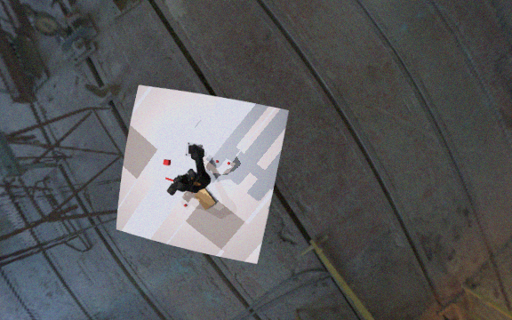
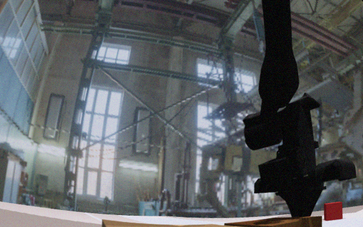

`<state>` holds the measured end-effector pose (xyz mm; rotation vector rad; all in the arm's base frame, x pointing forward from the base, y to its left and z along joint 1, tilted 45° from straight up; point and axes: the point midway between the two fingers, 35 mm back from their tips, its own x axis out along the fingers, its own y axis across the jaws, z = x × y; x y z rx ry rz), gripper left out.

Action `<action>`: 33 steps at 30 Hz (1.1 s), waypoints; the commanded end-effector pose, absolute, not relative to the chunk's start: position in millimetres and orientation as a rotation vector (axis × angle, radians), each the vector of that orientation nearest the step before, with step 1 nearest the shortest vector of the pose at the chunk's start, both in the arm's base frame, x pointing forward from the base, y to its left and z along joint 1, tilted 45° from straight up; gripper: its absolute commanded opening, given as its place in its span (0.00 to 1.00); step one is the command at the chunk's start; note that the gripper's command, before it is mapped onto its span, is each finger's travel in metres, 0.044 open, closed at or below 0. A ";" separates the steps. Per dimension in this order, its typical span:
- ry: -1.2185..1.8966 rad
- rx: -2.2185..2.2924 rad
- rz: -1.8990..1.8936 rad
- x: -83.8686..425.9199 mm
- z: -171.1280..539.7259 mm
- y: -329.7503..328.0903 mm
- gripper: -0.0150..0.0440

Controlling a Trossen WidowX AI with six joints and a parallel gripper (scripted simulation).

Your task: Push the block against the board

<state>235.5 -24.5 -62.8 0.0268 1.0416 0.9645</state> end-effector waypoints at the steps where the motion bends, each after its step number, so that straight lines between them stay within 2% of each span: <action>1: 1.040 0.032 0.963 241.1 -58.5 -21.8 0.25; 33: 1.042 0.030 0.961 213.1 -80.1 -38.3 0.25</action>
